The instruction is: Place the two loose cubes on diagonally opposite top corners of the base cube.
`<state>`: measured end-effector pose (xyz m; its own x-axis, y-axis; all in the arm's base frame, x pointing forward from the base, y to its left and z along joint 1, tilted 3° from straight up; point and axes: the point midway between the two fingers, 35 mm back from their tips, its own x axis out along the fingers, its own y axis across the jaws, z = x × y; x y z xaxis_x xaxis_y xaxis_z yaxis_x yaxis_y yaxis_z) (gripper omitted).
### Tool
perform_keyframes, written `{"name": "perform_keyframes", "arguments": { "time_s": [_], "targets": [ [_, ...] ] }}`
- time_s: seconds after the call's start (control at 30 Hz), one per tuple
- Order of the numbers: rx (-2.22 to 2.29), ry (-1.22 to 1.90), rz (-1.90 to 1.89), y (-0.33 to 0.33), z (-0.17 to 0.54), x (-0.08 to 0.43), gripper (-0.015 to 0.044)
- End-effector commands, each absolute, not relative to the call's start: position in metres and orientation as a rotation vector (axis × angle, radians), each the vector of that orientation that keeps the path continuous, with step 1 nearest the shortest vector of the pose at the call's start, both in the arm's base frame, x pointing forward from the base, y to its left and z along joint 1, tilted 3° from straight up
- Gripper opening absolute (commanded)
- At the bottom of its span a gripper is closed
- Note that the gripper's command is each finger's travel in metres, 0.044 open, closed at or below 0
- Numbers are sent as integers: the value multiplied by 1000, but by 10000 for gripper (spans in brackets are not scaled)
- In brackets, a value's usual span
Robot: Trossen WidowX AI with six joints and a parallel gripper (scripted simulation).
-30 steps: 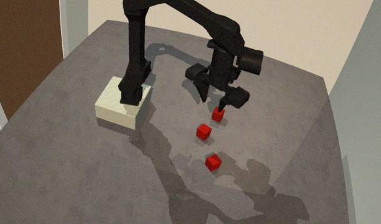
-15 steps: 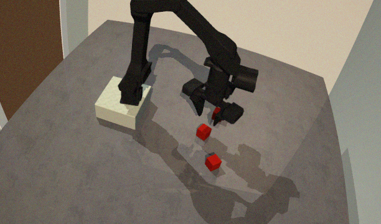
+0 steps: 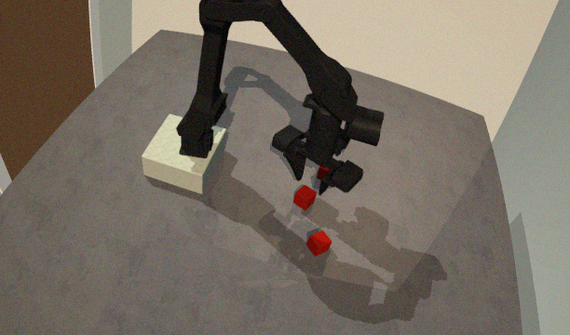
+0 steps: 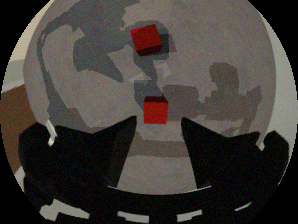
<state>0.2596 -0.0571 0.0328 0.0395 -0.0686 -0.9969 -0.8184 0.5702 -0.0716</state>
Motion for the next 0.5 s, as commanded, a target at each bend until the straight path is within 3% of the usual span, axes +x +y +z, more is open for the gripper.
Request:
{"name": "perform_keyframes", "arguments": {
  "time_s": [0.0, 0.47],
  "targets": [
    [-806, 1445, 703, -56, 23, 257, 265],
    [-806, 1445, 703, -58, 0, 257, 265]
  ]
}}
